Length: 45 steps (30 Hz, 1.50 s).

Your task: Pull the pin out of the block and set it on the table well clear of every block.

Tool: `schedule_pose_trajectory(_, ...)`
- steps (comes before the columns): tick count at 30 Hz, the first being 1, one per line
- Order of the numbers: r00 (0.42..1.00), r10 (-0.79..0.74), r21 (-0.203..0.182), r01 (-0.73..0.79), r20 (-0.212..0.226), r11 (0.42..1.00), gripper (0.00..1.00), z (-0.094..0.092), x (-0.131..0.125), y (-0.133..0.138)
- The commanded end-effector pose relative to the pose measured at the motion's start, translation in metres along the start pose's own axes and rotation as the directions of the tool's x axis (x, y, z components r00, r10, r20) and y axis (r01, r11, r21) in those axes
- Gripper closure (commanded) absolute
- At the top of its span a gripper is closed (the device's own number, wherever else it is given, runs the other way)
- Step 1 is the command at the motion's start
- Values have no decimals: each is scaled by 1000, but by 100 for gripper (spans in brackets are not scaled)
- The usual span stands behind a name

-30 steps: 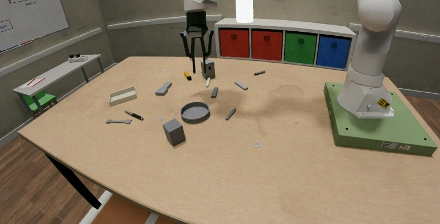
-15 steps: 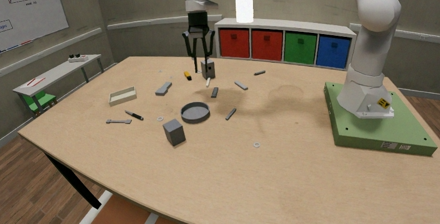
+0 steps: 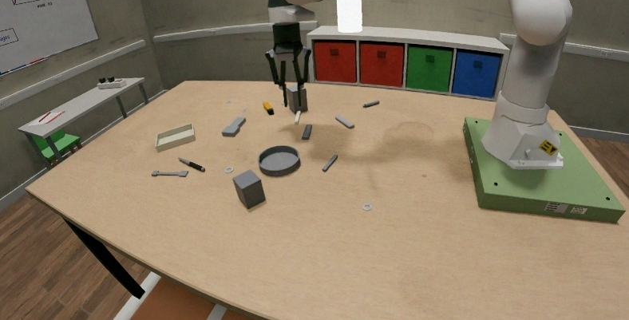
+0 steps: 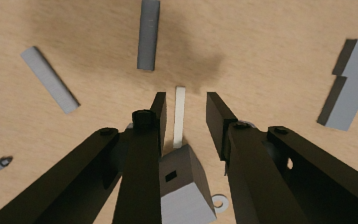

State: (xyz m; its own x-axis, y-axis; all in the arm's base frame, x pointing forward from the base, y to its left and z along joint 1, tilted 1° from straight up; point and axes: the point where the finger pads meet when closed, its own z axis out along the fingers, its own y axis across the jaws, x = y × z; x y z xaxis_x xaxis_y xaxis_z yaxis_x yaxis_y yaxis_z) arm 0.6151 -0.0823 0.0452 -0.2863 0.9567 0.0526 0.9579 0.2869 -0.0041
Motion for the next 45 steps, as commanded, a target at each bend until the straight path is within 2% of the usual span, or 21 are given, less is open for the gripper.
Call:
schedule_pose_trajectory(1, 1000, 24, -6, -24, 10, 1000, 69, 1, -2, 3)
schedule_pose_trajectory(11, 1000, 25, -6, -25, 12, 1000, 69, 2, -3, 2)
schedule_pose_trajectory(17, 997, 56, 1, -57, 43, 998, 69, 19, -22, -4)
schedule_pose_trajectory(21, 997, 61, 2, -61, 47, 998, 69, 22, -25, -4)
schedule_pose_trajectory(45, 996, 70, 2, -70, 53, 998, 69, 27, -31, -5)
